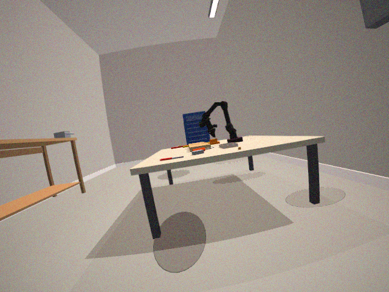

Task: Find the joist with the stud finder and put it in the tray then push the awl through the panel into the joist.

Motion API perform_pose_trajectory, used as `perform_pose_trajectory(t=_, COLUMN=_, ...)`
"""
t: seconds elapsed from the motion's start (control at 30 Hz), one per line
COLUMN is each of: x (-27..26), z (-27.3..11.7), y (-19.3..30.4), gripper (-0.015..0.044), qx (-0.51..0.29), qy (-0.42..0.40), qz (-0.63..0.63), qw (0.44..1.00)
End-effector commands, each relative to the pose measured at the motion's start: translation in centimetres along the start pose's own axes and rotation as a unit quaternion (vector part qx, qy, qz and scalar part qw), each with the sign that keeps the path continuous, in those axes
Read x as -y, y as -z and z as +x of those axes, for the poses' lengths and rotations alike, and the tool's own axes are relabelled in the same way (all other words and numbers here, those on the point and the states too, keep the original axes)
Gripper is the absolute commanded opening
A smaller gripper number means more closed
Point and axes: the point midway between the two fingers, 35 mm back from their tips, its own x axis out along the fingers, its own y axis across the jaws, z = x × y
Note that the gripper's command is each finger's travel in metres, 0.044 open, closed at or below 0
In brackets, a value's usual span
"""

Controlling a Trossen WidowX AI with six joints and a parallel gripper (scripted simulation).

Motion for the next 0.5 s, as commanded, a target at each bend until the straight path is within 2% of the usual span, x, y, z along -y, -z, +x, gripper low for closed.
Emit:
perform_pose_trajectory(t=0.0, x=0.4, z=0.0, y=0.3, gripper=0.0440, qx=0.002, qy=0.005, qz=-0.001, qw=1.000)
perform_pose_trajectory(t=0.47, x=0.6, z=1.1, y=1.2, gripper=0.0440, qx=0.002, qy=0.005, qz=-0.001, qw=1.000)
